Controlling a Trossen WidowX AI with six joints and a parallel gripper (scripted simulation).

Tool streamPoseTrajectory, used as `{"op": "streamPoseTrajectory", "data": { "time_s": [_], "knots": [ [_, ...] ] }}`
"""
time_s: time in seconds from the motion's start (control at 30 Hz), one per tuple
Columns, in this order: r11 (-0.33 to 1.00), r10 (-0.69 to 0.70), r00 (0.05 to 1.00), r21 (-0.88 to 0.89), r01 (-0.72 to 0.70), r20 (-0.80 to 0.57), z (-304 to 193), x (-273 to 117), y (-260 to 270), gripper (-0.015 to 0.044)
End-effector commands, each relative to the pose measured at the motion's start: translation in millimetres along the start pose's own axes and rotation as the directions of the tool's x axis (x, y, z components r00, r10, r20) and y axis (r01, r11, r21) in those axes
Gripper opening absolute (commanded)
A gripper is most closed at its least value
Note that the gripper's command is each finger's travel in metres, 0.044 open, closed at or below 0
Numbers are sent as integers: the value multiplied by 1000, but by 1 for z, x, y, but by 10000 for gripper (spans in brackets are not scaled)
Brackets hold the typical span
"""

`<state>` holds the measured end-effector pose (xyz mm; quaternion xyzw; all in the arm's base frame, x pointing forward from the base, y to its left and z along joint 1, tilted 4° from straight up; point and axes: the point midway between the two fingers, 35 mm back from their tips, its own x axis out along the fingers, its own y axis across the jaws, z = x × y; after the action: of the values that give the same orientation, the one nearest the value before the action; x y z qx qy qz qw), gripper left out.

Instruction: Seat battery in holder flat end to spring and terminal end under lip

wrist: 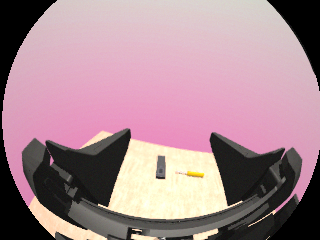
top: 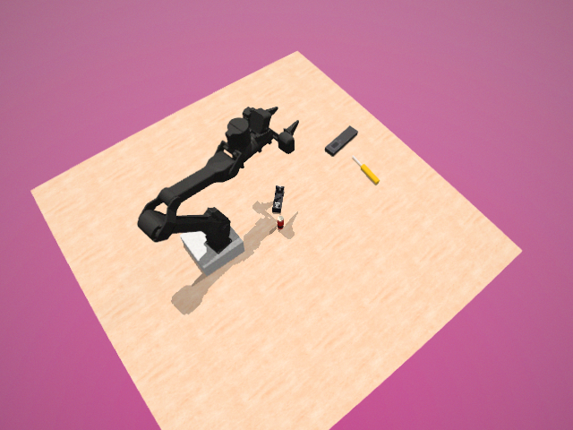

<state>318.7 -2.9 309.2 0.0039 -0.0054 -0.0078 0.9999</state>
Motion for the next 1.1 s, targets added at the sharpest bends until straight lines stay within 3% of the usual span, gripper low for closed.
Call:
{"op": "streamPoseTrajectory", "data": {
  "time_s": [0.0, 0.1, 0.2, 0.3, 0.4, 0.47, 0.57, 0.9, 1.07],
  "knots": [
    [1000, -3, 1000, 10, 3, -17, -3, 2, -1, 374],
    [985, -48, 967, 147, 87, -249, -50, 17, -19, 295],
    [914, -91, 842, 290, 282, -532, -110, 20, -43, 216],
    [776, -97, 641, 345, 528, -761, -161, 6, -62, 137],
    [580, -63, 390, 284, 763, -919, -200, -20, -74, 59],
    [426, -18, 206, 179, 887, -978, -219, -42, -79, 6],
    [244, 52, -3, 9, 970, -999, -232, -68, -82, 0],
    [231, 58, -18, -4, 973, -998, -234, -69, -82, 0],
    [231, 58, -18, -4, 973, -998, -274, -67, -81, 0]
  ]
}}
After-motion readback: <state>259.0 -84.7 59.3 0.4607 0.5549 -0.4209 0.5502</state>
